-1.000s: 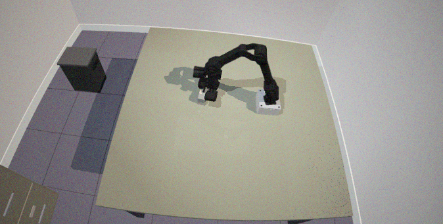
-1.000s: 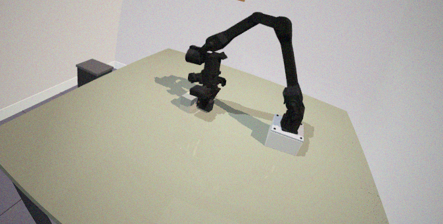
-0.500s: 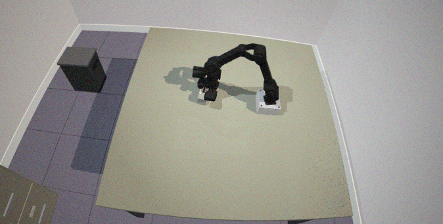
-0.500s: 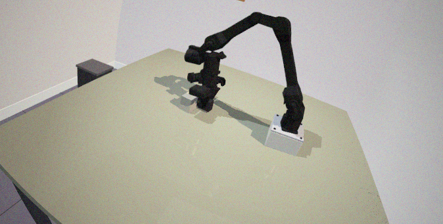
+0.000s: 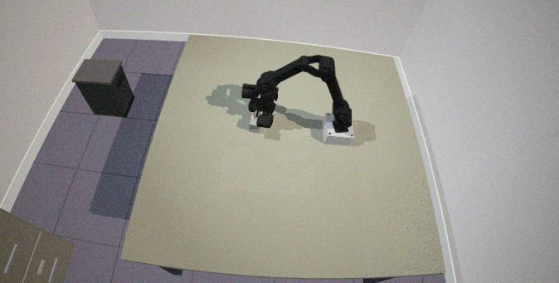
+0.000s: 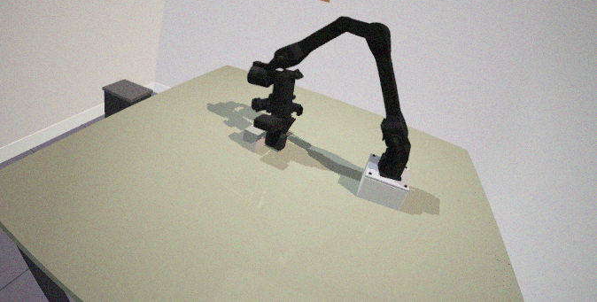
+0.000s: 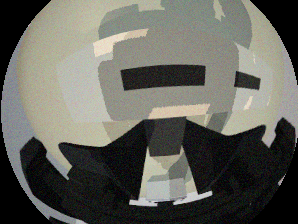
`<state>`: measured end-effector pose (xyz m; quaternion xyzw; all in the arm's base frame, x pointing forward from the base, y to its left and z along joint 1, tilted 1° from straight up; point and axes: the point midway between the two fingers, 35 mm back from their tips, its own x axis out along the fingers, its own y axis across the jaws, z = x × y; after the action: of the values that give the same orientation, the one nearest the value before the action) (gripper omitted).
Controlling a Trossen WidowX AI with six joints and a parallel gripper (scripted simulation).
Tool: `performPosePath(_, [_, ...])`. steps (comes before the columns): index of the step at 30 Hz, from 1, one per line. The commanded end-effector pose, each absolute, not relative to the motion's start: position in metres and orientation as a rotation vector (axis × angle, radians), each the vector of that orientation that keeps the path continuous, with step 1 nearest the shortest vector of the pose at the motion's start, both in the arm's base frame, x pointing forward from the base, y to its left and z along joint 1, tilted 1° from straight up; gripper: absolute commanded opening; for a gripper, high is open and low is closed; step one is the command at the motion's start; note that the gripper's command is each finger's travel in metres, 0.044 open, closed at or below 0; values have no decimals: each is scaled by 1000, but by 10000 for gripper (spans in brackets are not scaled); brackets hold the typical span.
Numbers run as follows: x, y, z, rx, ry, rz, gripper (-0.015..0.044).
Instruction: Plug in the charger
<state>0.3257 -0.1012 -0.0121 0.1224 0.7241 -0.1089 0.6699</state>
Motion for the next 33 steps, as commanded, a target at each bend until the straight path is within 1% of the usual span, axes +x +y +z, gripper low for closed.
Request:
performPosePath(1, [339,-105,-12,273,1595,-247,0])
performPosePath(16, [340,-105,-11,273,1595,-247,0])
performPosePath(17, [329,-102,-12,277,1635,-246,0])
performPosePath(26, [329,-102,-12,277,1635,-246,0])
performPosePath(33, [329,-102,-12,277,1635,-246,184])
